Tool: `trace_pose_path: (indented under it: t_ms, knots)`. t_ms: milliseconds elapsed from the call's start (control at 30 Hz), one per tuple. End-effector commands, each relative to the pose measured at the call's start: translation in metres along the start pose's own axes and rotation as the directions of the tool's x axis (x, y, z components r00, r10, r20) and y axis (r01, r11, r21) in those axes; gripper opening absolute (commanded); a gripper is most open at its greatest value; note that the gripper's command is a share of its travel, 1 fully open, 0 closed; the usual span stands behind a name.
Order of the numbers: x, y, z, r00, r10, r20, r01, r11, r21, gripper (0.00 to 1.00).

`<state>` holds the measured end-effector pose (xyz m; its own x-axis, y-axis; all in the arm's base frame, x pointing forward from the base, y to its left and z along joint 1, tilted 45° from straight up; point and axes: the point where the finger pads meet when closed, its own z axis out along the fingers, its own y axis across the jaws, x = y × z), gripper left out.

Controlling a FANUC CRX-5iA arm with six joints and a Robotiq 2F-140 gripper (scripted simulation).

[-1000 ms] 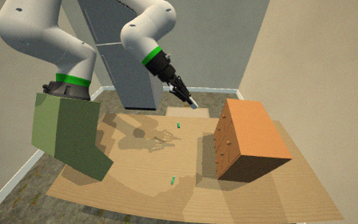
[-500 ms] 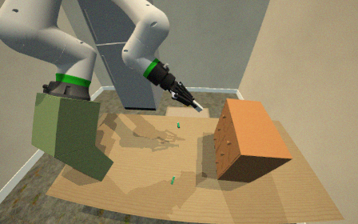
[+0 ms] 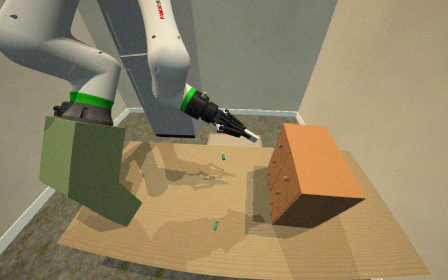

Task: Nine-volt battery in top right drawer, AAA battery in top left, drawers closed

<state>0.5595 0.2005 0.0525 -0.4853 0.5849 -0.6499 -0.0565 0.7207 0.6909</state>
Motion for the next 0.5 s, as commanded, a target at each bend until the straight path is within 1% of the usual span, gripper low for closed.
trace_pose_path:
  t_ms: [0, 200, 467]
  knots:
    - [0.0093, 0.0055, 0.0058, 0.991, -0.004, 0.132, 0.010, 0.999, -0.040, 0.00]
    - [0.0103, 0.0061, 0.0102, 0.986, -0.002, 0.168, 0.009, 0.999, -0.041, 0.00]
    - [0.0106, 0.0057, 0.0114, 0.984, -0.002, 0.180, 0.010, 0.999, -0.040, 0.00]
